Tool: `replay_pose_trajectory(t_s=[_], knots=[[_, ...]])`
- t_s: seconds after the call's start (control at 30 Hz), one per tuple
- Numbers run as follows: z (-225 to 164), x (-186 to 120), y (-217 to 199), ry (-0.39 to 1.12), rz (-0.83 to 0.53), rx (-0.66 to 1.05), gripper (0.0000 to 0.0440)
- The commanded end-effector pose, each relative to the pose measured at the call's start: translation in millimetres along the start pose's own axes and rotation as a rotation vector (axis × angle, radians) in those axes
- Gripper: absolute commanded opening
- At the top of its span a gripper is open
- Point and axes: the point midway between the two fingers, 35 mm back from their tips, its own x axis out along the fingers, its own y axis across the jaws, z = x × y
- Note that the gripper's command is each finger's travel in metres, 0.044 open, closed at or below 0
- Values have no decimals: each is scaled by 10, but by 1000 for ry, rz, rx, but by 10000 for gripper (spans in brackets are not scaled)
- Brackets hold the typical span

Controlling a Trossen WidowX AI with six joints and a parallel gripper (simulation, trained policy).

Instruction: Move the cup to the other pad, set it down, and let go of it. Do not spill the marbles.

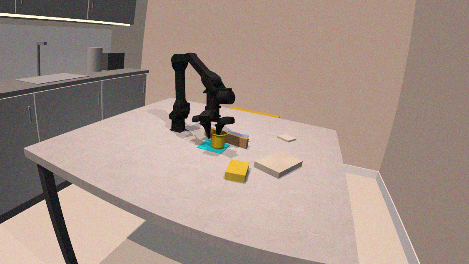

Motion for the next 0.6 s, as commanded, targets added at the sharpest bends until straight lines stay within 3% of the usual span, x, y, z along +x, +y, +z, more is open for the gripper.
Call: replay_pose_trajectory(t_s=[0.0,0.57], knots=[[1,-54,-19,5,24,5,188],[52,-342,-84,11,117,50,265]])
